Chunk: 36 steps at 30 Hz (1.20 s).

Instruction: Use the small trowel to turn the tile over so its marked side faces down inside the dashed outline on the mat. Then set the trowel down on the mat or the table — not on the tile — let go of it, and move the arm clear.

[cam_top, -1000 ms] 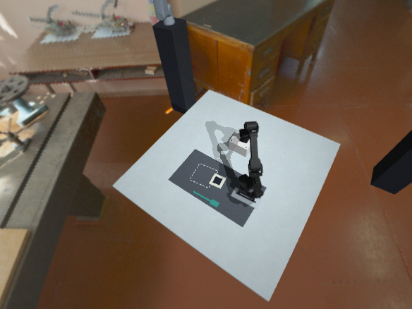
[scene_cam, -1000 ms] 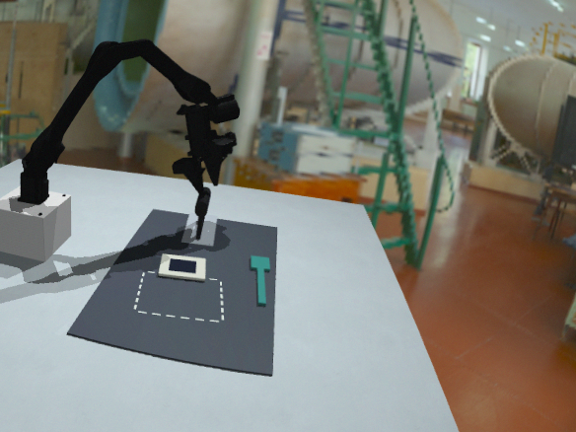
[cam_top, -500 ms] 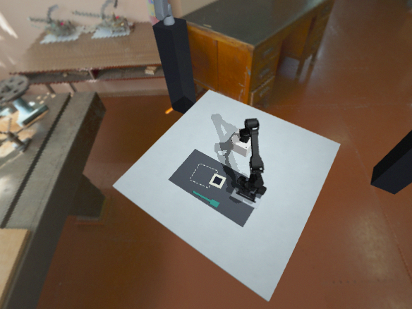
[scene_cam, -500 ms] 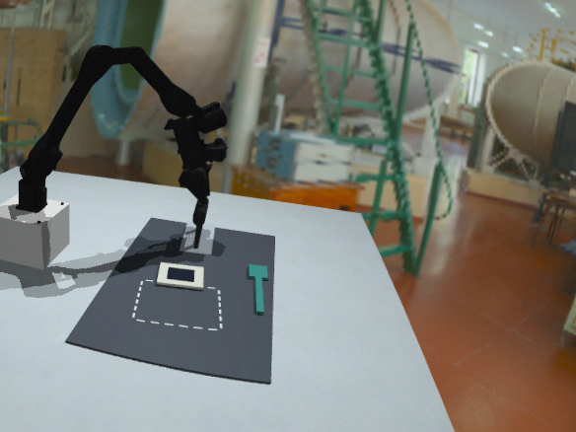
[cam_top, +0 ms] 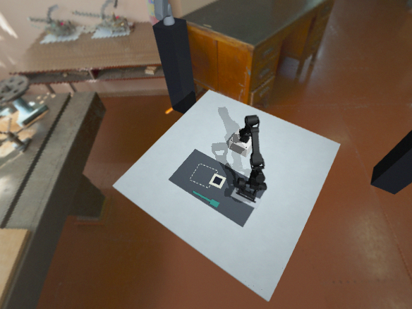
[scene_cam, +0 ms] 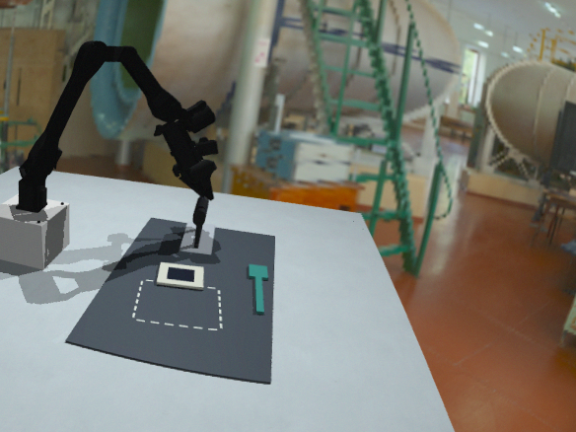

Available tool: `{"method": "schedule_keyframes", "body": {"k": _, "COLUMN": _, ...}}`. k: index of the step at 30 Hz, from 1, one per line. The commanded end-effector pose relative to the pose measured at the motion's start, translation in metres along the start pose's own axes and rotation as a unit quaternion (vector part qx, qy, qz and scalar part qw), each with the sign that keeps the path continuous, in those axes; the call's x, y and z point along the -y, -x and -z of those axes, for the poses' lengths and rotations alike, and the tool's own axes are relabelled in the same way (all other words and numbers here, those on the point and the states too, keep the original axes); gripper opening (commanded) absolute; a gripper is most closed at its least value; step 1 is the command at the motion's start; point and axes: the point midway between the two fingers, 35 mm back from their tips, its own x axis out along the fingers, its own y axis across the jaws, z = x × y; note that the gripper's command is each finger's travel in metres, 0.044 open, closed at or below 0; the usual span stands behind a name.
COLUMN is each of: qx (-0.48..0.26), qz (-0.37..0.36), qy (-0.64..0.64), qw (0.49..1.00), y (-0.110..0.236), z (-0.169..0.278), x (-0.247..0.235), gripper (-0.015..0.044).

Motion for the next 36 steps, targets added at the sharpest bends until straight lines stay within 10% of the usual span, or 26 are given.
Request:
{"method": "schedule_keyframes", "body": {"k": 1, "qx": 0.017, "qz": 0.010, "qy": 0.057, "qw": 0.998, "y": 0.003, "z": 0.002, "x": 0.001, "gripper": 0.0300}}
{"method": "schedule_keyframes", "body": {"k": 36, "qx": 0.061, "qz": 0.135, "qy": 0.539, "qw": 0.829, "y": 0.008, "z": 0.055, "x": 0.011, "gripper": 0.0300}}
